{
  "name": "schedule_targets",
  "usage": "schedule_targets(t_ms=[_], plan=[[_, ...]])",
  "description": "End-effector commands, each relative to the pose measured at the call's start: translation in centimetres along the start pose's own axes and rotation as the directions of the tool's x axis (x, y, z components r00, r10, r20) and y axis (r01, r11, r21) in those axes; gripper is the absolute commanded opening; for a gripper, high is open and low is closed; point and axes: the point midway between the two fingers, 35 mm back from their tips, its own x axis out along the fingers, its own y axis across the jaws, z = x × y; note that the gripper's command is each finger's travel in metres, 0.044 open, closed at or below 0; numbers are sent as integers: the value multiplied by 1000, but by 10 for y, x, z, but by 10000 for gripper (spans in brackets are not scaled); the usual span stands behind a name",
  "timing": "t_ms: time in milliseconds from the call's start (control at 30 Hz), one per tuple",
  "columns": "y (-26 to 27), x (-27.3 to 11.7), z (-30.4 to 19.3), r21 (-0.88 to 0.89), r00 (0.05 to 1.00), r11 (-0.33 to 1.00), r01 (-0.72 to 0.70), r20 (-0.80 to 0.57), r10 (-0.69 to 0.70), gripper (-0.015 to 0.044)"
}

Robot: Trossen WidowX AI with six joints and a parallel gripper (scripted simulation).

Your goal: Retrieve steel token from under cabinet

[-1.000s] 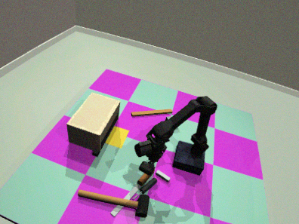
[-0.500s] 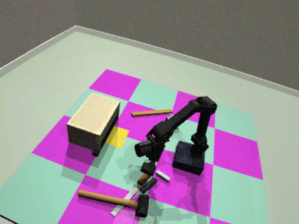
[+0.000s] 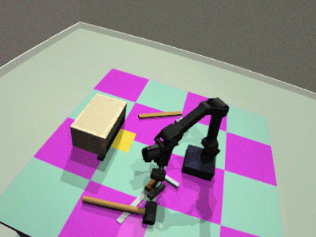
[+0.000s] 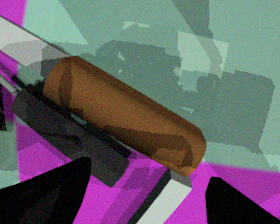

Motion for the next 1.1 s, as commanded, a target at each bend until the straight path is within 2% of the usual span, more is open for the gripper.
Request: schedule_targets(t_ms=[0,1067], plan=[[0,0,0,-42,1000,999,1,-2,-1,270],[0,0,0,-293,1000,956,1,-2,-1,270]])
